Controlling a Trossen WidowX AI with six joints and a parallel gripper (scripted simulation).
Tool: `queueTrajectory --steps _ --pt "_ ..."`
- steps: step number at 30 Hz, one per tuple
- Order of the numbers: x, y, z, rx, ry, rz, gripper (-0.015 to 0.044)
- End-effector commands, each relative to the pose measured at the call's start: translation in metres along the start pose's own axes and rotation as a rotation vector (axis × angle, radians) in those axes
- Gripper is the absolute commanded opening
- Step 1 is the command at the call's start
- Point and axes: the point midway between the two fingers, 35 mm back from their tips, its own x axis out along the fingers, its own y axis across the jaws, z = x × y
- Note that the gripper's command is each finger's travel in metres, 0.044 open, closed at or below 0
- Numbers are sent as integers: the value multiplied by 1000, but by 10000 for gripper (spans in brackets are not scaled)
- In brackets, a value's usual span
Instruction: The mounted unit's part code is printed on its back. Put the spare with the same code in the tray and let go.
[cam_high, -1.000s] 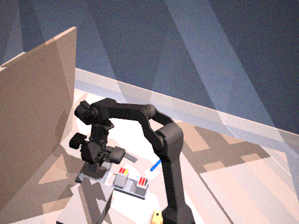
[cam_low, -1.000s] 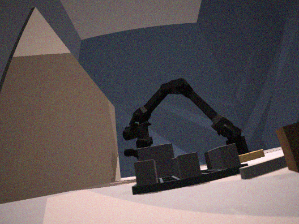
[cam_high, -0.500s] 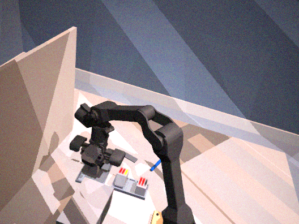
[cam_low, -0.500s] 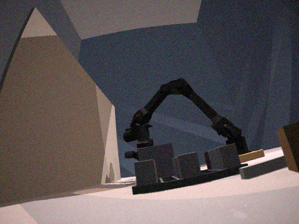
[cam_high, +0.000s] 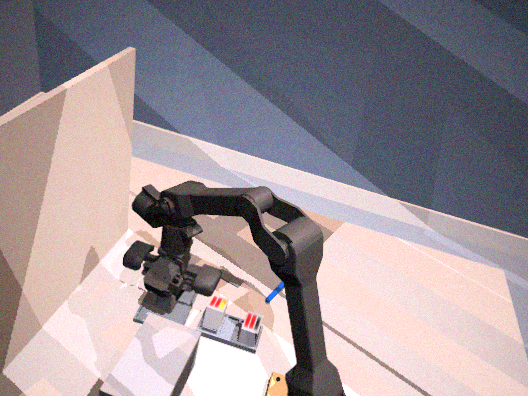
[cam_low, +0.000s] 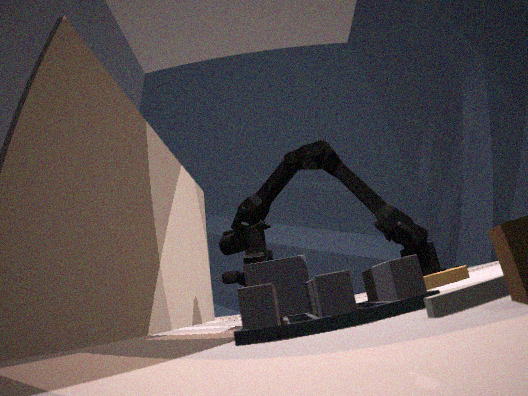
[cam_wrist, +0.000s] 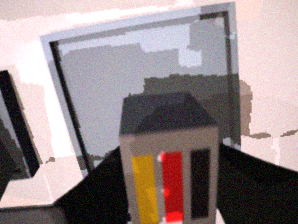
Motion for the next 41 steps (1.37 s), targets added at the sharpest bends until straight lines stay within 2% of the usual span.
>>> queueTrajectory --steps 1,8,10,17,41 --pt "0 0 0 0 0 0 263" --pt "0 0 0 0 0 0 440" --pt "-10 -2 -1 0 0 0 440" --pt "-104 0 0 -5 2 0 440" --pt "-104 -2 -1 -2 8 -16 440"
